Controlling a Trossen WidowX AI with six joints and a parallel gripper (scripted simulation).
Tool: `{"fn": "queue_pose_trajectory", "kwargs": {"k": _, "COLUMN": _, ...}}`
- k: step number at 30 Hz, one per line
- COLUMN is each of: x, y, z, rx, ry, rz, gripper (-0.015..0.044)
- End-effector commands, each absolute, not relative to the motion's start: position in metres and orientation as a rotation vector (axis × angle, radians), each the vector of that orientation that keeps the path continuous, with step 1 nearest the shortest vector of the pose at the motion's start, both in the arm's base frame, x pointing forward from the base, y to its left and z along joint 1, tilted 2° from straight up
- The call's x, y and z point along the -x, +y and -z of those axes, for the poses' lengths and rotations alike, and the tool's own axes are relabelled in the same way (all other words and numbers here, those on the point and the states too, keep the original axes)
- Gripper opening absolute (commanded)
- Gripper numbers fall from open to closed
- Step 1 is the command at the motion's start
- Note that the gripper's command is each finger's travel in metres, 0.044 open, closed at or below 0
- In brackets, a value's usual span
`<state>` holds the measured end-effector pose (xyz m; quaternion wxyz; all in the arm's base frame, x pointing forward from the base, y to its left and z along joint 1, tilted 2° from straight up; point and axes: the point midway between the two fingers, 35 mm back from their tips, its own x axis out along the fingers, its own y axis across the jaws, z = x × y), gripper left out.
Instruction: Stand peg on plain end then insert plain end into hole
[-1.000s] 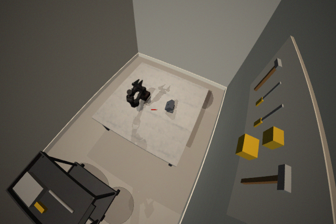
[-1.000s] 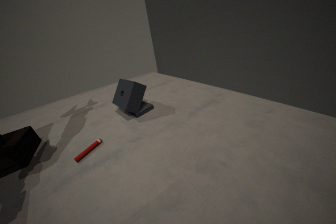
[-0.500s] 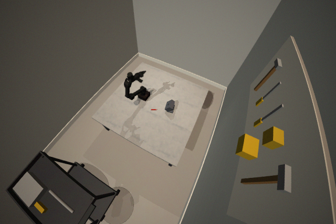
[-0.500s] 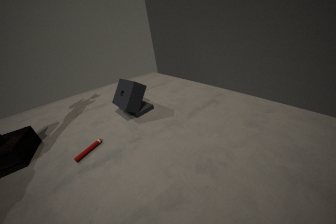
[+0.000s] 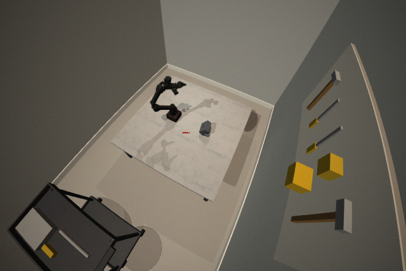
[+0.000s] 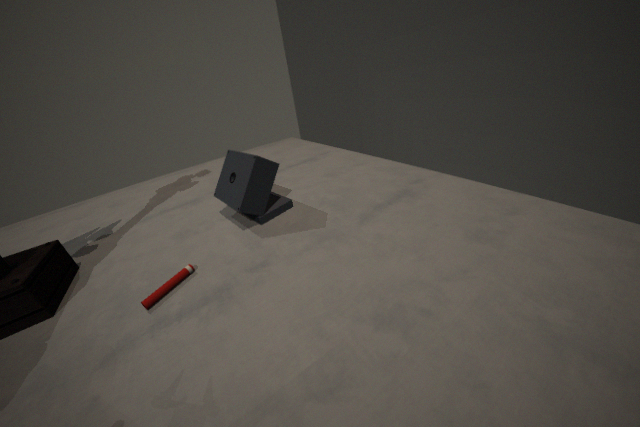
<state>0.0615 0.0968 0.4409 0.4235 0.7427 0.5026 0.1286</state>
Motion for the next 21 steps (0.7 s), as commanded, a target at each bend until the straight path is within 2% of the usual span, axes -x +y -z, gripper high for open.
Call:
{"fn": "queue_pose_trajectory", "kwargs": {"k": 1, "x": -0.083, "y": 0.125, "z": -0.422, "rx": -1.84, "ry": 1.183, "rz": -0.163, "gripper": 0.044}}
{"fn": "queue_pose_trajectory", "kwargs": {"k": 11, "x": -0.145, "y": 0.158, "z": -0.375, "rx": -1.81, "ry": 1.022, "rz": 0.18, "gripper": 0.044}}
{"fn": "queue_pose_trajectory", "kwargs": {"k": 21, "x": -0.215, "y": 0.155, "z": -0.314, "rx": -1.78, "ry": 0.885, "rz": 0.539, "gripper": 0.044}}
